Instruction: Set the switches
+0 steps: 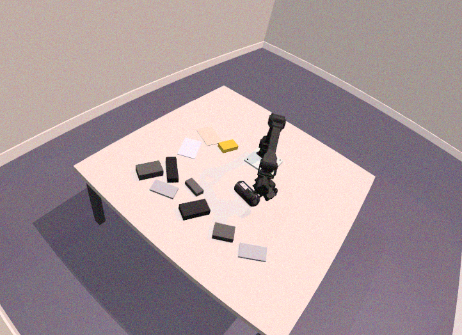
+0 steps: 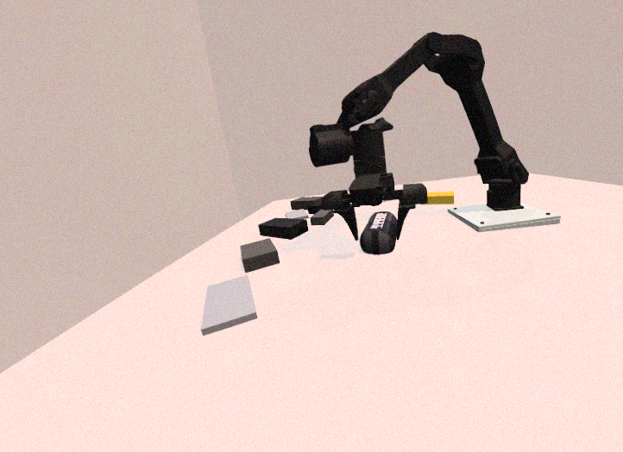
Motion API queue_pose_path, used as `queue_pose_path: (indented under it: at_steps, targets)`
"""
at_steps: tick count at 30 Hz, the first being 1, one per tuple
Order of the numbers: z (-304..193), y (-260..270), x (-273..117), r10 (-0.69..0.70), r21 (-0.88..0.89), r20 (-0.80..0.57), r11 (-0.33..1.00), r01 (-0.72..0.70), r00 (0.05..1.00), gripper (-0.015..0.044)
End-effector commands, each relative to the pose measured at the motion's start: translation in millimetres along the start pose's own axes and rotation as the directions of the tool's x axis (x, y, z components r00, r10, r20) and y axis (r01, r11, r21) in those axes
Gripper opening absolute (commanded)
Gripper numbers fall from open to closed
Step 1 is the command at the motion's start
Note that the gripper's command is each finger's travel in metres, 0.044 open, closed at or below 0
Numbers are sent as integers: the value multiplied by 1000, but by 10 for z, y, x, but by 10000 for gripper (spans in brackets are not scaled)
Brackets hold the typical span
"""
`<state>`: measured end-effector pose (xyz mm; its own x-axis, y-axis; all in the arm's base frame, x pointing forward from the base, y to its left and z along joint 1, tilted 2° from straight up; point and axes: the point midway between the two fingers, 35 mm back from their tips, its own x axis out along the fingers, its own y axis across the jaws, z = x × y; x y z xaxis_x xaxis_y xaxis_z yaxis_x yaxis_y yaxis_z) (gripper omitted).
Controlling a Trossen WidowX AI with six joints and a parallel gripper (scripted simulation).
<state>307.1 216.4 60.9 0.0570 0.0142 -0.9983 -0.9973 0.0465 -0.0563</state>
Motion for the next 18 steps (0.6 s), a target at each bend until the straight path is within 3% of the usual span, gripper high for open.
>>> queue_pose_path:
  at_steps: [1,18]
  targets:
    - [-12,2,34,0,6,-9,1000,0,1000,327]
    - [-18,1,8,0,6,-9,1000,0,1000,327]
